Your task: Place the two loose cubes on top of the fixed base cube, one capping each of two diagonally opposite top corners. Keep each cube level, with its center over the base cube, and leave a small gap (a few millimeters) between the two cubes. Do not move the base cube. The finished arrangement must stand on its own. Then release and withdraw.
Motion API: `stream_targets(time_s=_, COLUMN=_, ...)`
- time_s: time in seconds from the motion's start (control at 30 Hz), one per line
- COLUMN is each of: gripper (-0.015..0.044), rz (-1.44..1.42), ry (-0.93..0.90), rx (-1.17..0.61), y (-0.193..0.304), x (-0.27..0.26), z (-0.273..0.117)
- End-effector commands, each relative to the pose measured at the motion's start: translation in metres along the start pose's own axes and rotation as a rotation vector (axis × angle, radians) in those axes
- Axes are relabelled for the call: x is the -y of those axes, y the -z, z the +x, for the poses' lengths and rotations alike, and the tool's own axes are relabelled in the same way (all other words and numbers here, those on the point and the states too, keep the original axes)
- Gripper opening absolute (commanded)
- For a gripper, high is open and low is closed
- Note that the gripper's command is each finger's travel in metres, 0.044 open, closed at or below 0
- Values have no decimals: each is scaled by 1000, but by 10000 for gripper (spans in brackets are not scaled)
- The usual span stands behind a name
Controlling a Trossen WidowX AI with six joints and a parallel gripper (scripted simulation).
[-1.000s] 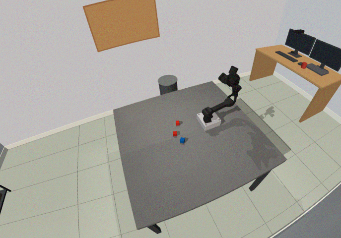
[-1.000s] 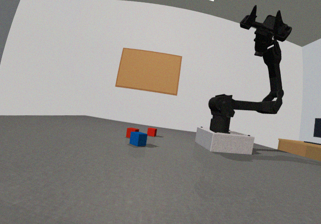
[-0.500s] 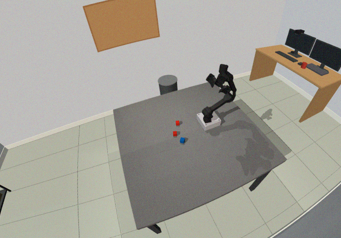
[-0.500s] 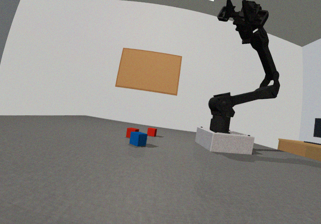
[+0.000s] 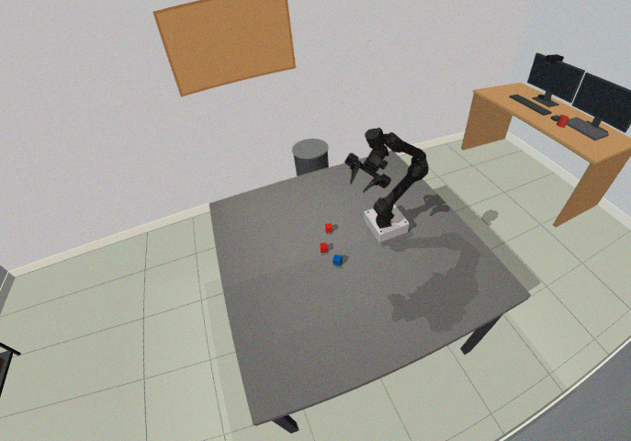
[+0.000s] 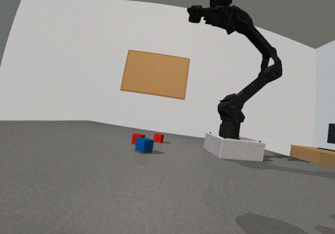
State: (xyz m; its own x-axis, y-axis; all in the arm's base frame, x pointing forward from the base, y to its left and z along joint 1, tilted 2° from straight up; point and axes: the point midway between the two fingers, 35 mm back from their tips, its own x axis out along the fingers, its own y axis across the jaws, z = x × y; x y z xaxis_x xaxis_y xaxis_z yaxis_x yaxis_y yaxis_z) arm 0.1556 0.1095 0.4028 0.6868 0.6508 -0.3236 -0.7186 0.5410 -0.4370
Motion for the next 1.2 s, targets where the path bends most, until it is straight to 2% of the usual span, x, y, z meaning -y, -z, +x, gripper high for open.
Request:
stream_targets(time_s=0.0, gripper=265, rz=-6, ry=-22, rx=-115, y=24, x=14, z=29)
stream_targets(time_s=0.3, gripper=265, rz=-39, ry=-113, rx=-387, y=90, x=38, z=88)
stream_targets(time_s=0.6, gripper=265, rz=-83, ry=-264, rx=-642, y=168, x=46, z=132)
stream_targets(time_s=1.03, gripper=265, rz=-156, ry=-588, rx=-951, y=285, x=31, z=163)
stream_targets(time_s=1.17, gripper=265, rz=-166, ry=-648, rx=-990, y=302, x=26, z=164)
